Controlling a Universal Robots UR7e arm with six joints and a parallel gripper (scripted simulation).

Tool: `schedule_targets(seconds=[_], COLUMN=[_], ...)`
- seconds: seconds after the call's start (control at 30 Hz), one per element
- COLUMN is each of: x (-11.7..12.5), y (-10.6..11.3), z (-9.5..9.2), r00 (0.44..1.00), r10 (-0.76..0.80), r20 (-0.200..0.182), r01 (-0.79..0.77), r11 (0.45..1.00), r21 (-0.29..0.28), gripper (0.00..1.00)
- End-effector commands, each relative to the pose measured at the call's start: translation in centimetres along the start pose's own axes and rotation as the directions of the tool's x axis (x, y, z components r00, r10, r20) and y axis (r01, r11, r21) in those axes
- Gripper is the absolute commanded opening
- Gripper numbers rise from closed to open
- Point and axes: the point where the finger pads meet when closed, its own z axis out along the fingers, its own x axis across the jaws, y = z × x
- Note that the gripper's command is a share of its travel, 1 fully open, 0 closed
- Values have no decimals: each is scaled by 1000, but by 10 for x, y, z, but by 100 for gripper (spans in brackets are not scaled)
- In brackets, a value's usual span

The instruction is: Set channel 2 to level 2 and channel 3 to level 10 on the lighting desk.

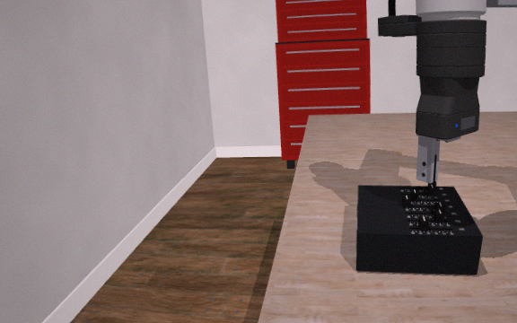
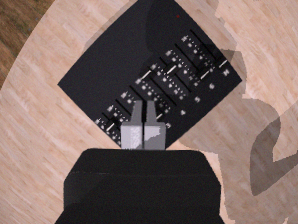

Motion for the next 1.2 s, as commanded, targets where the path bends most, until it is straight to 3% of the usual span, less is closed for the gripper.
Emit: schedule_targets(seconds=[0.0,0.23,0.47,0.53,0.8,1.03,1.1,1.17], x=[4,12,20,20,27,30,30,30], y=[-1,0,2,2,8,13,13,15], z=[0,0,1,1,1,2,2,2], r00=[988,899,718,718,424,137,137,56], r10=[152,438,696,696,905,990,990,998], r20=[-7,-3,2,2,7,10,10,11], r01=[-152,-438,-696,-696,-905,-991,-991,-998], r11=[988,899,718,718,424,137,137,56], r21=[12,14,14,14,12,10,10,9], gripper=[0,0,0,0,0,0,0,0])
